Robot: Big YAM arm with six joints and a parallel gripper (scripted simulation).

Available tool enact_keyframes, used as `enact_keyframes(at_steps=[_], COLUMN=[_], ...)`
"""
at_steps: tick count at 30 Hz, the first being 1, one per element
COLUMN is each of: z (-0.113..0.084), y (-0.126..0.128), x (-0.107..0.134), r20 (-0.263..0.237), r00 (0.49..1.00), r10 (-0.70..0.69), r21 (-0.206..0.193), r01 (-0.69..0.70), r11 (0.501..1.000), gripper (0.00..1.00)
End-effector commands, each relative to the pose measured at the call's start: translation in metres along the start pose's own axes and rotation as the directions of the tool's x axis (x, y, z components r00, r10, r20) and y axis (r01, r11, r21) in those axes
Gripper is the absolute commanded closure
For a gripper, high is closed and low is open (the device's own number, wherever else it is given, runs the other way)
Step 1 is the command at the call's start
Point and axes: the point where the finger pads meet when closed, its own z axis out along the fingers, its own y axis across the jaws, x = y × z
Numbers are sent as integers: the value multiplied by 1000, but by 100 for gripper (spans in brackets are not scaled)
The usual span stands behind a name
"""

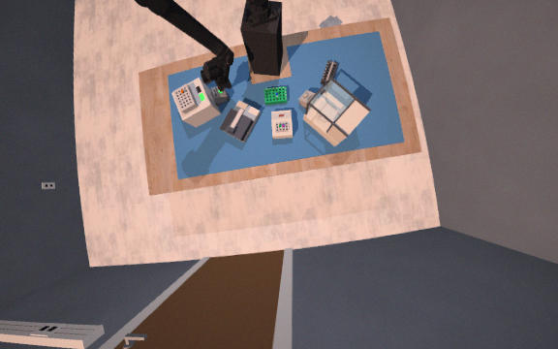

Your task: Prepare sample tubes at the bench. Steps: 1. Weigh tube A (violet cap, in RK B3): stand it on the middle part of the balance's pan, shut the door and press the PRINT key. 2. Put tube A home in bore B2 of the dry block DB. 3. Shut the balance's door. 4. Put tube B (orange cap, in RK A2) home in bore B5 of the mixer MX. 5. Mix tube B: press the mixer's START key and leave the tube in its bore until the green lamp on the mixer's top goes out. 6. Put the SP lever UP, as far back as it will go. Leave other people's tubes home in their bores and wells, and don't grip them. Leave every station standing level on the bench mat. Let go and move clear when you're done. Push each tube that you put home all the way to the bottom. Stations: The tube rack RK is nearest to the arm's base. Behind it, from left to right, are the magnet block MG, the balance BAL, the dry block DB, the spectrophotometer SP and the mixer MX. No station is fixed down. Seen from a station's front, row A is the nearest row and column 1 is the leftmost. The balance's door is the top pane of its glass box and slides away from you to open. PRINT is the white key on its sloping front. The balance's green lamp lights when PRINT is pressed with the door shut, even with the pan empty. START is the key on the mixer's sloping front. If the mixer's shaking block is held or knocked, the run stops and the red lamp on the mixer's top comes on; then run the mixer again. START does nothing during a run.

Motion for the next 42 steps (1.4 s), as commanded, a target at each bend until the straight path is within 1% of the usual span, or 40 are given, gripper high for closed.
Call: enact_keyframes(at_steps=[1, 32, 34, 35, 36, 37, 39, 41, 42], z=[10, 10, 6, 3, -3, -8, -12, -12, -7], y=[-3, -3, -3, -1, 1, -1, 0, 0, 3], x=[-4, -4, -3, -11, -15, -8, -5, -5, -11], r20=[13, 13, 9, 25, 33, 19, 11, 11, 21], r00=[1000, 1000, 1000, 1000, 999, 1000, 1000, 1000, 1000], r10=[2, 2, 5, 6, 7, 5, 5, 5, 5], r21=[0, 0, 2, -4, -6, -3, -2, -2, -5], r01=[-2, -2, -5, -6, -7, -5, -5, -5, -5], r11=[1000, 1000, 1000, 1000, 1000, 1000, 1000, 1000, 1000], gripper=[100, 100, 100, 100, 100, 100, 100, 100, 100])
